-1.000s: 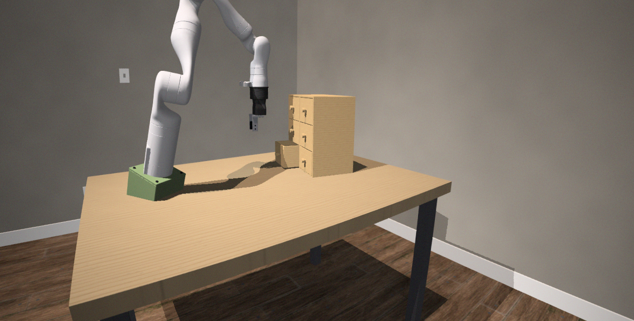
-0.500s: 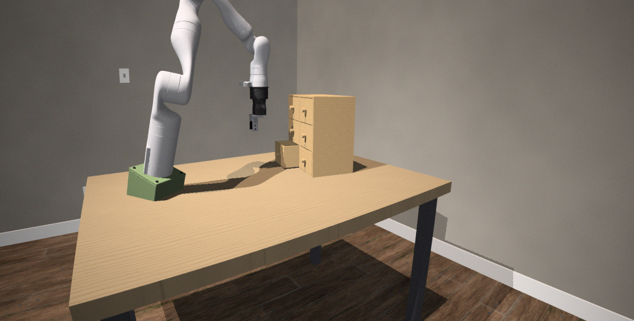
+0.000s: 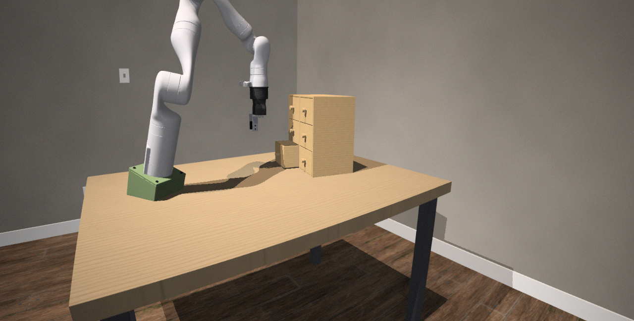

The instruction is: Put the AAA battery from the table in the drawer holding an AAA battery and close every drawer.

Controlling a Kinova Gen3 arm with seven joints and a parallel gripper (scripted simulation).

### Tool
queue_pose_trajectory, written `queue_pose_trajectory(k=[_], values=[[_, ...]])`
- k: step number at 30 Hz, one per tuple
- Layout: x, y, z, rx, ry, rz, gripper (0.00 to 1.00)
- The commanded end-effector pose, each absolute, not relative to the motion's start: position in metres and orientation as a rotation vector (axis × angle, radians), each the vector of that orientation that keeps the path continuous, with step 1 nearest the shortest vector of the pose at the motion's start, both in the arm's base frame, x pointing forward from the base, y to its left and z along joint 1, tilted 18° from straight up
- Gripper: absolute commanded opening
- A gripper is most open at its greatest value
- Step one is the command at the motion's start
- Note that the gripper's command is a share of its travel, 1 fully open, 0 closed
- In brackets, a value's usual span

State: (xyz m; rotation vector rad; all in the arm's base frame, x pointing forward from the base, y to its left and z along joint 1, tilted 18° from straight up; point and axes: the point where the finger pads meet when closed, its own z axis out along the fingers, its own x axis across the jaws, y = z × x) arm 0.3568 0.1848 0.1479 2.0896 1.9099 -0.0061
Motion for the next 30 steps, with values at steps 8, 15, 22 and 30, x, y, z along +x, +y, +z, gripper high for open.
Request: queue_pose_trajectory(k=[8, 15, 22, 30], values=[[0.357, 0.185, 0.148, 2.089, 1.910, -0.004, 1.00], [0.344, 0.191, 0.151, 2.089, 1.910, -0.004, 1.00], [0.323, 0.202, 0.156, 2.089, 1.910, -0.004, 1.00], [0.289, 0.218, 0.164, 2.090, 1.910, -0.004, 1.00]])
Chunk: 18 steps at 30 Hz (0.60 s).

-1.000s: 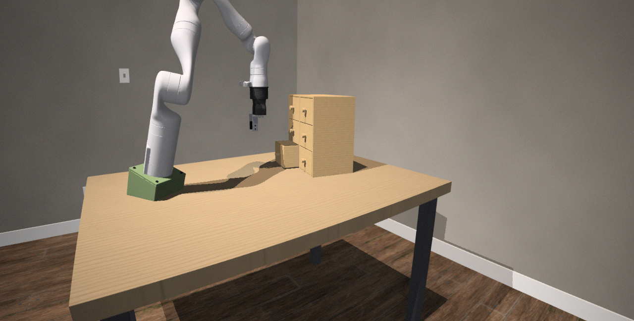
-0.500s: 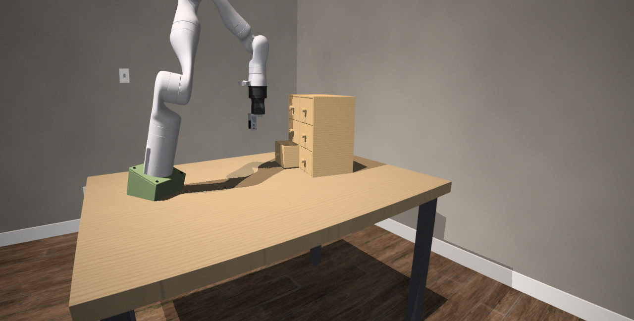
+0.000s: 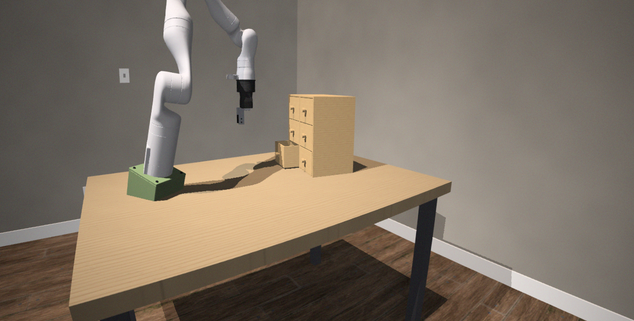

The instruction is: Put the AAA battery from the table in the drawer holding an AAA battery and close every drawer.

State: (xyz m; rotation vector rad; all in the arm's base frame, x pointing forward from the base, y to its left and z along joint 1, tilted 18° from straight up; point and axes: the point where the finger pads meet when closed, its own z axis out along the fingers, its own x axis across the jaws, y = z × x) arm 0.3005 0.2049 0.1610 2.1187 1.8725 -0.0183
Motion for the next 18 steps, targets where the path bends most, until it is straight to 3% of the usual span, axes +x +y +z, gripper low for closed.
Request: queue_pose_trajectory(k=[1, 18], values=[[0.2863, 0.2190, 0.1642, 2.090, 1.910, -0.004, 1.00], [0.2801, 0.2219, 0.1654, 2.087, 1.908, -0.001, 1.00]])
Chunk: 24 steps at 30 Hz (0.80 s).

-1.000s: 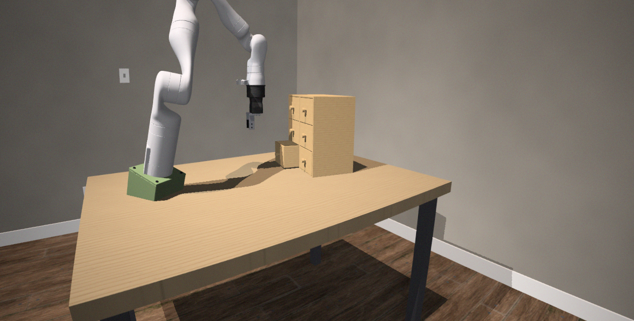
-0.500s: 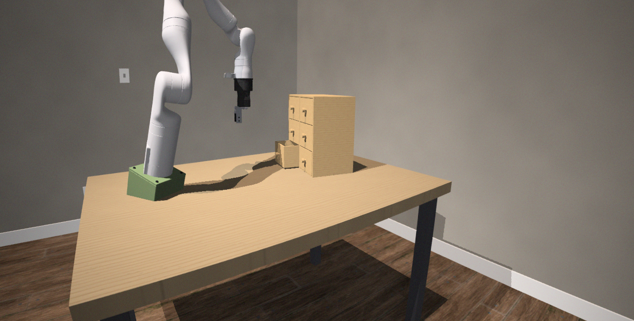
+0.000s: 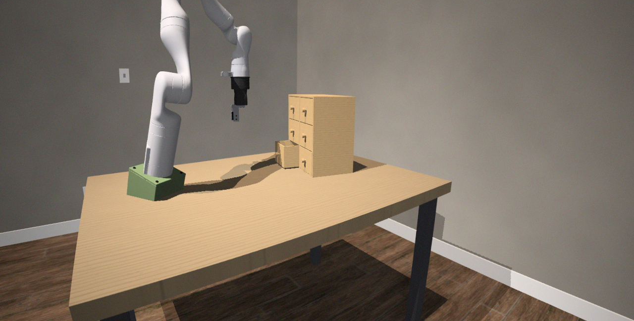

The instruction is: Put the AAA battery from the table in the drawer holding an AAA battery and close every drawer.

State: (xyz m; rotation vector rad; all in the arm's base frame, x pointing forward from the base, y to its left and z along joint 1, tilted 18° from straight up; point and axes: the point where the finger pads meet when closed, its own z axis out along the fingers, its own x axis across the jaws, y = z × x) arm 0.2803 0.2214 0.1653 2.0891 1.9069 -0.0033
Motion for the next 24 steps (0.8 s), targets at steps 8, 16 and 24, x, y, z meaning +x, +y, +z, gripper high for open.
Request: queue_pose_trajectory(k=[8, 16, 24], values=[[0.2815, 0.2211, 0.1642, 2.076, 1.899, 0.014, 1.00], [0.2856, 0.2194, 0.1607, 2.041, 1.876, 0.061, 1.00], [0.2900, 0.2191, 0.1569, 1.999, 1.855, 0.124, 1.00]])
